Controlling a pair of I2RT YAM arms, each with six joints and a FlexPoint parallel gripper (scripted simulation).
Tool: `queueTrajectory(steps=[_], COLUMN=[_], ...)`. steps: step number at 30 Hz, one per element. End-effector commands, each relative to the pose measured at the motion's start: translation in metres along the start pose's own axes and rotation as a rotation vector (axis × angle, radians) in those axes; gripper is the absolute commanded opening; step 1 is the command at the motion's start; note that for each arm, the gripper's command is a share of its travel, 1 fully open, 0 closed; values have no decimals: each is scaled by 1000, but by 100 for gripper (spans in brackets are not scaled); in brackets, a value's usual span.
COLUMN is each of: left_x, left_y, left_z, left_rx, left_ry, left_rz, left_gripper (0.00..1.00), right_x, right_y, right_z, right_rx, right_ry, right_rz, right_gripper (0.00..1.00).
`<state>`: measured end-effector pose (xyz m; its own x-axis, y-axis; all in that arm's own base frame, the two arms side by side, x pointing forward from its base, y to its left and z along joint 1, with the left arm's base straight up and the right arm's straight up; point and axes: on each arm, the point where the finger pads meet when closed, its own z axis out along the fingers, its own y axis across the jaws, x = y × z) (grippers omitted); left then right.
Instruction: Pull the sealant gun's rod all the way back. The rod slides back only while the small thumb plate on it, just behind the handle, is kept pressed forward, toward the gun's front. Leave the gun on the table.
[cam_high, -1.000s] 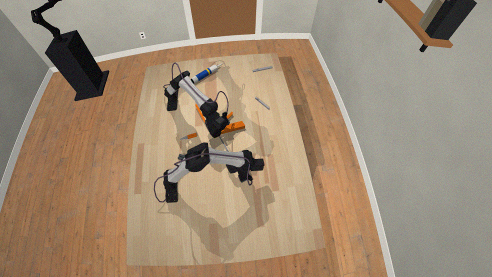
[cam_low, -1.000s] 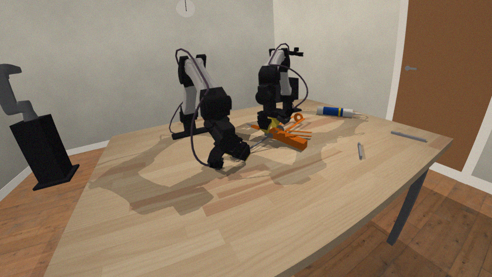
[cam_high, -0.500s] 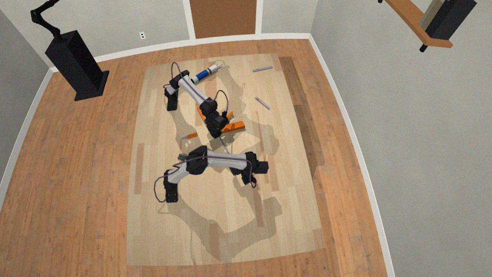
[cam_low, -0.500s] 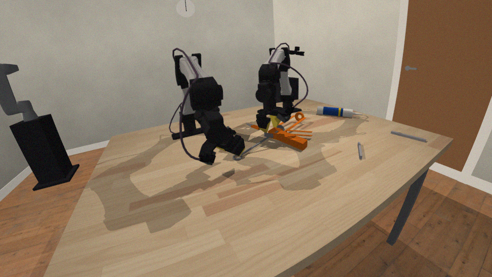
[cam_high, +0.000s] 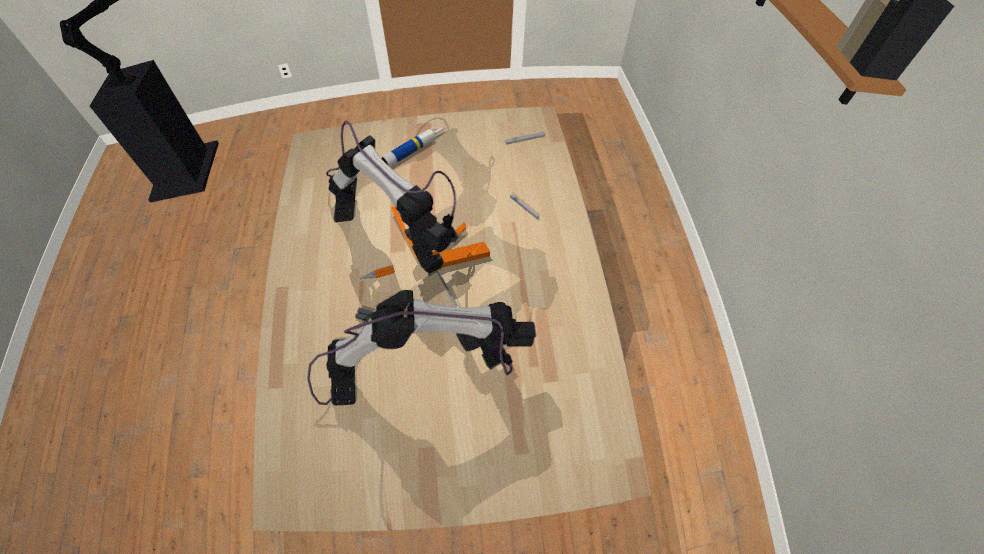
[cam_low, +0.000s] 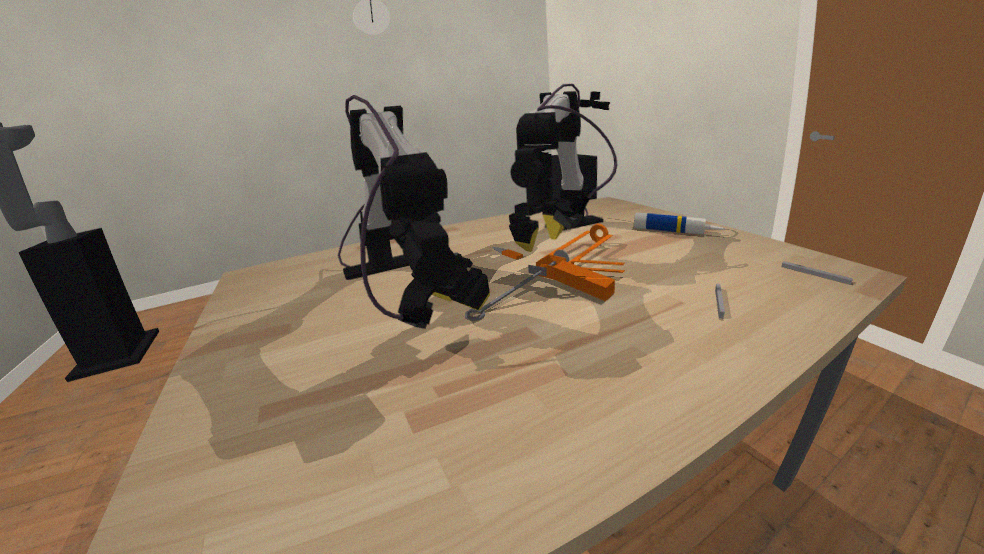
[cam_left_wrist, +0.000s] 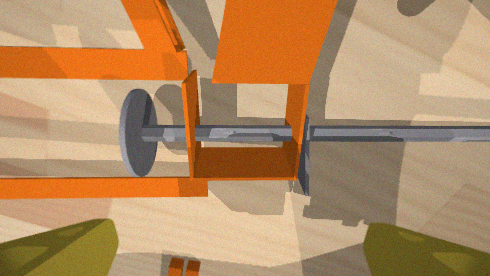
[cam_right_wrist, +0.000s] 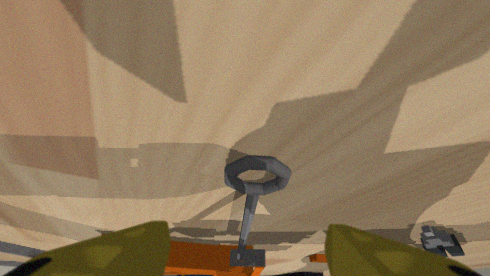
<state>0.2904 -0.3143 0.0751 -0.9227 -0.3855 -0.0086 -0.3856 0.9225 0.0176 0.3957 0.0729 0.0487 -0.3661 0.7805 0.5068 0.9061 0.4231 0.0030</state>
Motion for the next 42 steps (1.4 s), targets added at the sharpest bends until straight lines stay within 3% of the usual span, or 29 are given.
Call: queueTrajectory(steps=[1,11,19,20,42], left_x=[2,3,3,1,3], left_y=[10,9,9,5,8], left_z=[20,21,21,7,11], left_rx=[-72,-72,-72,-33,-46], left_ry=[19,24,24,10,14], left_rz=[4,3,3,3,5], left_gripper=[100,100,100,100,100], right_x=[13,41,41,42,40], right_y=[0,-27,-32,-30,-29], right_z=[-19,-29,-29,-30,-25], right_rx=[-55,-73,-61,-66,-59], right_ry=[-73,-128,-118,-121,-107], right_rz=[-123,-255,-233,-236,-230], right_gripper=[66,66,66,66,66])
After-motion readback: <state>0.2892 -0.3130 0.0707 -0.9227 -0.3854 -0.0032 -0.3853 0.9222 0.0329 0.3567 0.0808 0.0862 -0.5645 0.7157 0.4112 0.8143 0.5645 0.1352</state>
